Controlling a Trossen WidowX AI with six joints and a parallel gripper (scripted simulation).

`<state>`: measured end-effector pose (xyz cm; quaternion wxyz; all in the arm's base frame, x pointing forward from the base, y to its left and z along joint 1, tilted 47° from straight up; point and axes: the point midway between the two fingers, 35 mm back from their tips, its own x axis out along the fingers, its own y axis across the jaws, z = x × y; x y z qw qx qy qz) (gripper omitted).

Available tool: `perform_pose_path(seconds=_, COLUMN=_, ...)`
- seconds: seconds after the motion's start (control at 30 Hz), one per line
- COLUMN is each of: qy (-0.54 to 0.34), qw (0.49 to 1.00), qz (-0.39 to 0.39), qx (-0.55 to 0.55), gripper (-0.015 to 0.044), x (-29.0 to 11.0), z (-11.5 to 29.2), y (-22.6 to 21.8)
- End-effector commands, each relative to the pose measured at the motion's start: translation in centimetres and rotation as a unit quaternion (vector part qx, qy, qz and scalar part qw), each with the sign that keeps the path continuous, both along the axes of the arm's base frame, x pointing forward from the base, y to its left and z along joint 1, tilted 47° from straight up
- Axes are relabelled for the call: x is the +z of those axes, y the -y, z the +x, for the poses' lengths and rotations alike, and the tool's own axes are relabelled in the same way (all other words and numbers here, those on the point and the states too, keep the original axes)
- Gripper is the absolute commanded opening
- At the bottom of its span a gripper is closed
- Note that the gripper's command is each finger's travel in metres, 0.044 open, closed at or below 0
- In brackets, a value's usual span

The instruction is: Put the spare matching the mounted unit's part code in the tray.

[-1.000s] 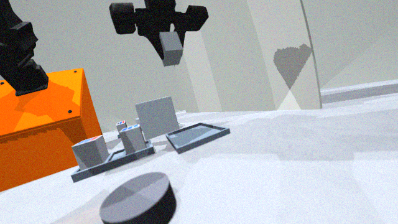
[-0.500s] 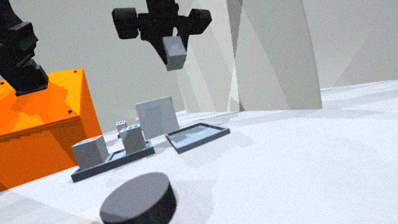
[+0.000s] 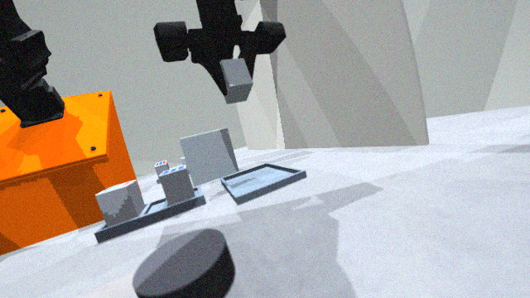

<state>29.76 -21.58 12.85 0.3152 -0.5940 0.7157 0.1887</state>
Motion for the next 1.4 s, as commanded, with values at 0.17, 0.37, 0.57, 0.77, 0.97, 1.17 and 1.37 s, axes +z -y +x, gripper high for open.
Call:
perform_pose_path(seconds=0.17, qy=-0.003, qw=1.0, qz=0.004, qx=0.004, gripper=0.0, x=-0.9, z=0.2, y=0.5)
perform_pose_path(seconds=0.37, qy=-0.002, qw=1.0, qz=0.004, qx=0.004, gripper=0.0, x=-1.4, z=0.2, y=1.0)
perform_pose_path(seconds=0.57, qy=-0.002, qw=1.0, qz=0.004, qx=0.004, gripper=0.0, x=-1.8, z=0.2, y=1.5)
perform_pose_path(seconds=0.77, qy=-0.002, qw=1.0, qz=0.005, qx=0.004, gripper=0.0, x=-2.2, z=0.1, y=1.9)
perform_pose_path(seconds=0.97, qy=-0.002, qw=1.0, qz=0.005, qx=0.004, gripper=0.0, x=-2.7, z=0.1, y=2.4)
perform_pose_path(seconds=1.17, qy=-0.002, qw=1.0, qz=0.005, qx=0.004, gripper=0.0, x=-3.1, z=0.0, y=2.9)
perform_pose_path(seconds=1.37, qy=-0.002, qw=1.0, qz=0.004, qx=0.004, gripper=0.0, x=-3.5, z=0.0, y=3.4)
